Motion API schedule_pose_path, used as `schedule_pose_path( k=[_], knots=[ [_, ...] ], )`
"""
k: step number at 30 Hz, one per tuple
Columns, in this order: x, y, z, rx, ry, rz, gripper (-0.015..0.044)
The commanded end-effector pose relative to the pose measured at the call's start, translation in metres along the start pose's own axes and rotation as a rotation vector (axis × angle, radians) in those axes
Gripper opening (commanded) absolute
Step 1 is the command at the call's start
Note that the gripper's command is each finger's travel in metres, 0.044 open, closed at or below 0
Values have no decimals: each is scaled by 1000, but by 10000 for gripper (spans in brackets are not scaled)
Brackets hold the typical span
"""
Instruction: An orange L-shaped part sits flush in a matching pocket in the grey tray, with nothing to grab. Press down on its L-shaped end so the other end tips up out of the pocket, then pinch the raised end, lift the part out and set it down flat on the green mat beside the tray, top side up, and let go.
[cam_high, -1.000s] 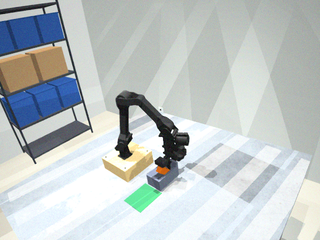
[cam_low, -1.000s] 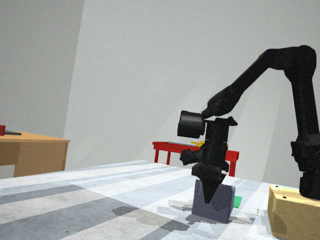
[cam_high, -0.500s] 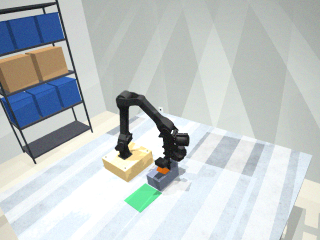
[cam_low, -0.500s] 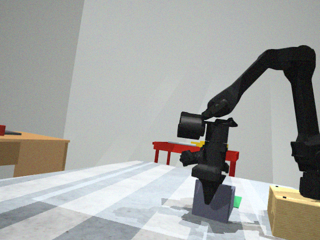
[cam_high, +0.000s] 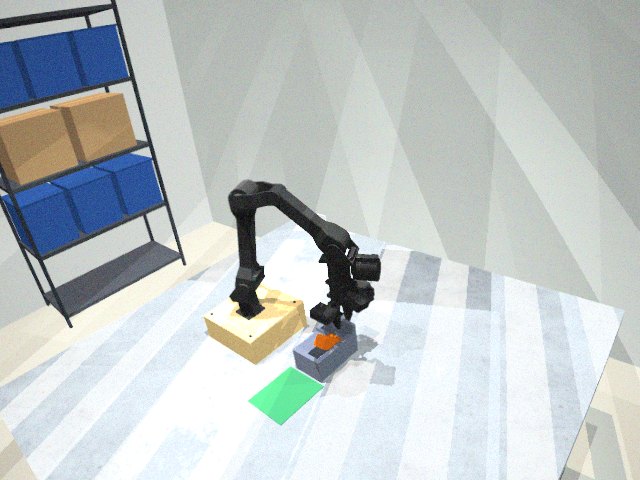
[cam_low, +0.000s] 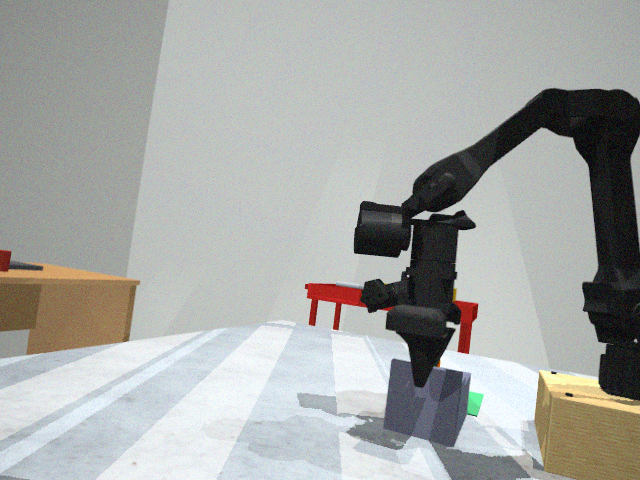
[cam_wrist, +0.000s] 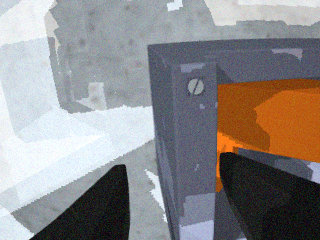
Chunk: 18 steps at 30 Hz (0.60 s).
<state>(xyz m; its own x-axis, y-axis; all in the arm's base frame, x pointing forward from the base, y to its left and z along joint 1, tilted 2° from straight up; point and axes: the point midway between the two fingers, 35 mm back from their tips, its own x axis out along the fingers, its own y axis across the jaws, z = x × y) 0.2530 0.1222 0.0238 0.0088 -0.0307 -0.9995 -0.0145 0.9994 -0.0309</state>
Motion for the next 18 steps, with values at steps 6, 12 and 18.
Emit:
schedule_pose_path(
  k=[6, 12, 18],
  knots=[
    [-77, -9, -1, 2, -17, 10, 180],
    [-77, -8, 2, 6, -35, 17, 180],
    [-77, -8, 2, 6, -35, 17, 180]
  ],
)
